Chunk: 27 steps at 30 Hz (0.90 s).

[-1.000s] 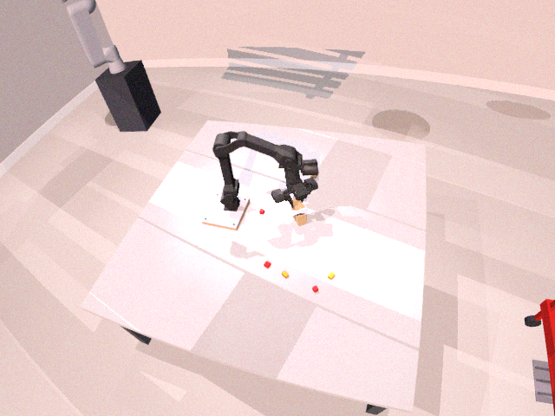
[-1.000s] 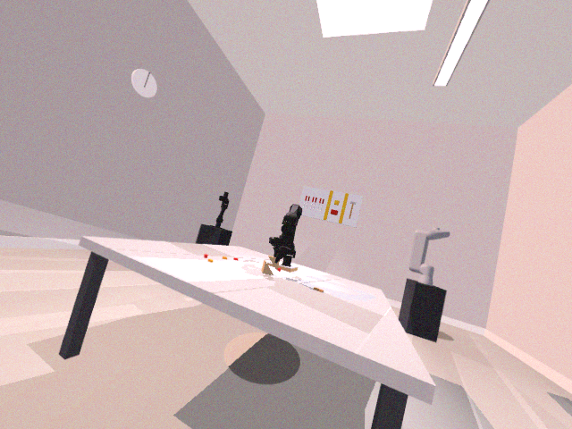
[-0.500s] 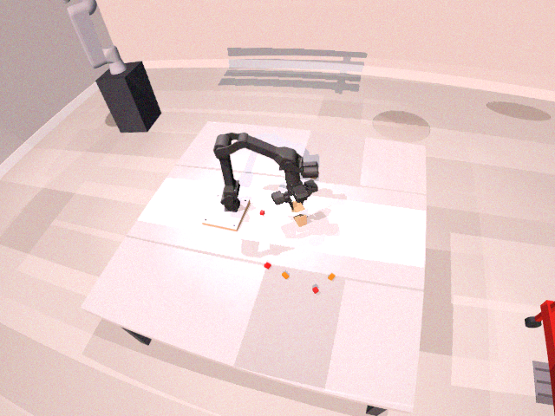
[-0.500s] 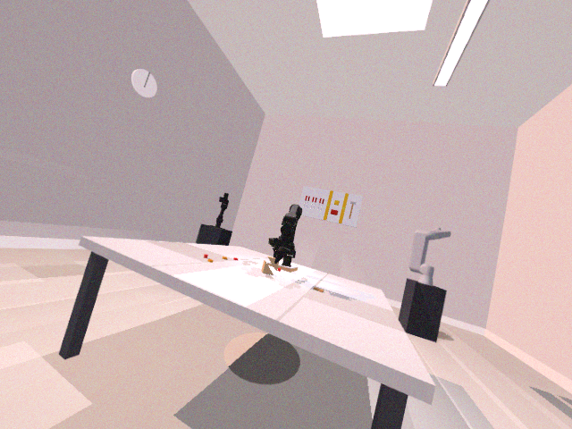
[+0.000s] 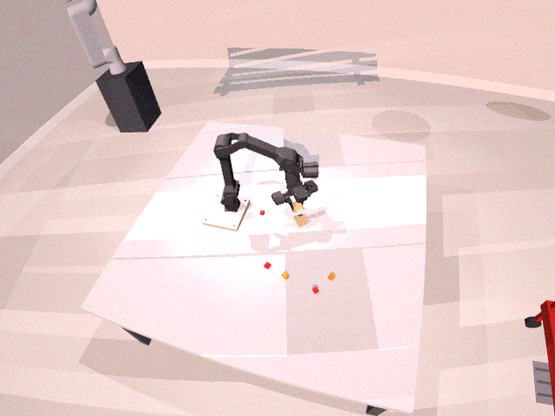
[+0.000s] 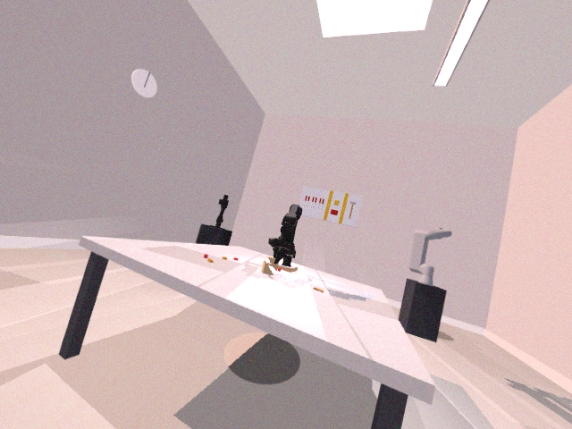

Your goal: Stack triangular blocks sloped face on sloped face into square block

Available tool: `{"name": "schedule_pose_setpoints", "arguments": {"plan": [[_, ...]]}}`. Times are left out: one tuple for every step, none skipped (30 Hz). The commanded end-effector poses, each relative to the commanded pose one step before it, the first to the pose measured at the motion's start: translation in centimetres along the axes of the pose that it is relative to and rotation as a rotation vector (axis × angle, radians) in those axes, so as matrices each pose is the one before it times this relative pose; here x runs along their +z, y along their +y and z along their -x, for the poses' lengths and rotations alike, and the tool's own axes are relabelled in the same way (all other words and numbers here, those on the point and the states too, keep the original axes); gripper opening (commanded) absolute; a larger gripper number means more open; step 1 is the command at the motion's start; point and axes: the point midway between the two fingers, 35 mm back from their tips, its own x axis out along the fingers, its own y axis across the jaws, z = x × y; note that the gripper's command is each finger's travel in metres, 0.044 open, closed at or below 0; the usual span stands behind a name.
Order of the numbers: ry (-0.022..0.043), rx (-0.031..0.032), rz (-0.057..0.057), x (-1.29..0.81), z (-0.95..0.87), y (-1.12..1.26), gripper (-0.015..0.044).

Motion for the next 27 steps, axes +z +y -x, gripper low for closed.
{"name": "schedule_pose_setpoints", "arguments": {"plan": [[0.00153,-0.00153,0.0063,-0.008,-0.237,-0.050,0.0000],[-0.00003,-0.00002,0.0000,0.017,-0.064,0.000,0.0000],[-0.00003,-0.00004,0.0000,0.019,-0.063,0.001,0.0000],[-0.00003,-0.00004,0.0000,0.018,-0.063,0.001,0.0000],[-0.00003,-0.00004,0.0000,0.018,-0.063,0.001,0.0000],[-0.00003,-0.00004,0.0000,0.018,-0.063,0.001,0.0000],[-0.00003,-0.00004,0.0000,0.018,-0.063,0.001,0.0000],[-0.00003,-0.00004,0.0000,0.018,-0.063,0.001,0.0000],[-0.00003,-0.00004,0.0000,0.018,-0.063,0.001,0.0000],[-0.00003,-0.00004,0.0000,0.018,-0.063,0.000,0.0000],[-0.00003,-0.00004,0.0000,0.018,-0.063,0.000,0.0000],[-0.00003,-0.00004,0.0000,0.018,-0.063,0.000,0.0000],[-0.00003,-0.00004,0.0000,0.018,-0.063,0.000,0.0000],[-0.00003,-0.00004,0.0000,0.018,-0.063,0.000,0.0000],[-0.00003,-0.00004,0.0000,0.018,-0.063,0.000,0.0000],[-0.00003,-0.00004,0.0000,0.018,-0.063,0.000,0.0000],[-0.00003,-0.00011,0.0000,0.017,-0.062,0.000,0.0000],[-0.00003,-0.00011,0.0000,0.017,-0.062,-0.001,0.0000],[-0.00003,-0.00011,0.0000,0.017,-0.062,-0.001,0.0000],[-0.00003,-0.00011,0.0000,0.017,-0.062,-0.001,0.0000],[-0.00003,-0.00011,0.0000,0.017,-0.062,-0.001,0.0000],[-0.00003,-0.00011,0.0000,0.017,-0.062,-0.001,0.0000],[-0.00003,-0.00011,0.0000,0.016,-0.062,-0.001,0.0000],[-0.00003,-0.00016,0.0000,0.016,-0.062,-0.002,0.0000],[-0.00003,-0.00016,0.0000,0.016,-0.062,-0.002,0.0000],[-0.00003,-0.00016,0.0000,0.016,-0.062,-0.003,0.0000],[-0.00003,-0.00016,0.0000,0.016,-0.062,-0.003,0.0000]]}}
